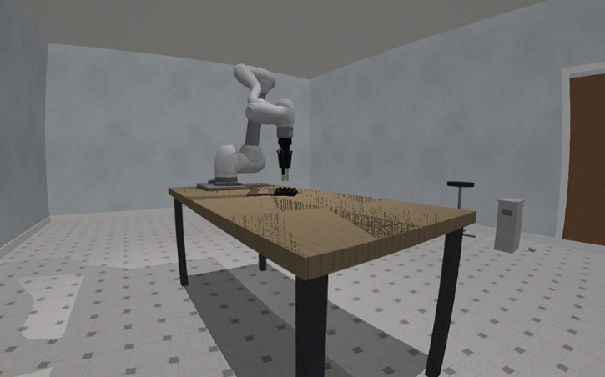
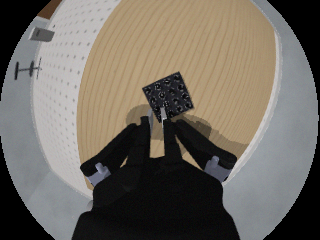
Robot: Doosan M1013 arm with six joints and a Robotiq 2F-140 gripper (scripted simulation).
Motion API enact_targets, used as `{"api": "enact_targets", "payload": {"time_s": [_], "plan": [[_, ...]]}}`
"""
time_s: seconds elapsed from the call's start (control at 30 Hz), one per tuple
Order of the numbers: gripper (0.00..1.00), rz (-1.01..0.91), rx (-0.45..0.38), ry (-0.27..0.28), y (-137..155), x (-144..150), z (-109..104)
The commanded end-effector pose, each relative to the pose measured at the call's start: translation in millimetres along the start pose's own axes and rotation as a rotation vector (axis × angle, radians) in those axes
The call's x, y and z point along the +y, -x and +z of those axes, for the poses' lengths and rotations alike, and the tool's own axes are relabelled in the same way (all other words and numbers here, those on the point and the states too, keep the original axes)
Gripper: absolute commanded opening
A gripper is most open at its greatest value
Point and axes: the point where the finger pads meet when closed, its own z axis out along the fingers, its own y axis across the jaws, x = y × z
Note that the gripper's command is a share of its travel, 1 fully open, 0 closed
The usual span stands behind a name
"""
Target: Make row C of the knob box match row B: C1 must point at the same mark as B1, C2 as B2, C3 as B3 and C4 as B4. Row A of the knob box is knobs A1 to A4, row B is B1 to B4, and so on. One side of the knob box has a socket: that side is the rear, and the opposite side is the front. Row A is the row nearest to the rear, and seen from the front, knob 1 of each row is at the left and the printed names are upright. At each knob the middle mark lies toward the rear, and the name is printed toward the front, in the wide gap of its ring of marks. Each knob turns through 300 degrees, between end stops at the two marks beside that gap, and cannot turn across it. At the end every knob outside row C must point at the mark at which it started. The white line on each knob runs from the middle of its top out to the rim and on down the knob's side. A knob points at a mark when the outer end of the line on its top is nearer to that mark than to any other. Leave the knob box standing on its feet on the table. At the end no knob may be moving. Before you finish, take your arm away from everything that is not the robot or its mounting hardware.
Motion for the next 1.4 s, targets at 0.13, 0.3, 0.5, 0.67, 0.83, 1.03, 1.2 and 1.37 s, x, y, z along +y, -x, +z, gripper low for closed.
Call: {"api": "enact_targets", "payload": {"time_s": [0.13, 0.3, 0.5, 0.67, 0.83, 1.03, 1.2, 1.37], "plan": [[0.12, 0.287, -0.002, 0.011, 0.0, 0.0, -3.4], [0.12, 0.385, -0.002, 0.011, 0.0, 0.0, -4.6], [0.12, 0.628, 0.0, 0.011, 0.0, 0.0, -7.5], [0.12, 0.791, 0.0, 0.012, 0.0, 0.0, -9.5], [0.12, 0.922, 0.001, 0.012, 0.0, 0.0, -11.1], [0.12, 1.129, 0.002, 0.012, 0.0, 0.0, -13.6], [0.12, 1.246, 0.003, 0.012, 0.1, 0.0, -15.0], [0.12, 1.25, 0.003, 0.012, 0.1, 0.0, -15.1]]}}
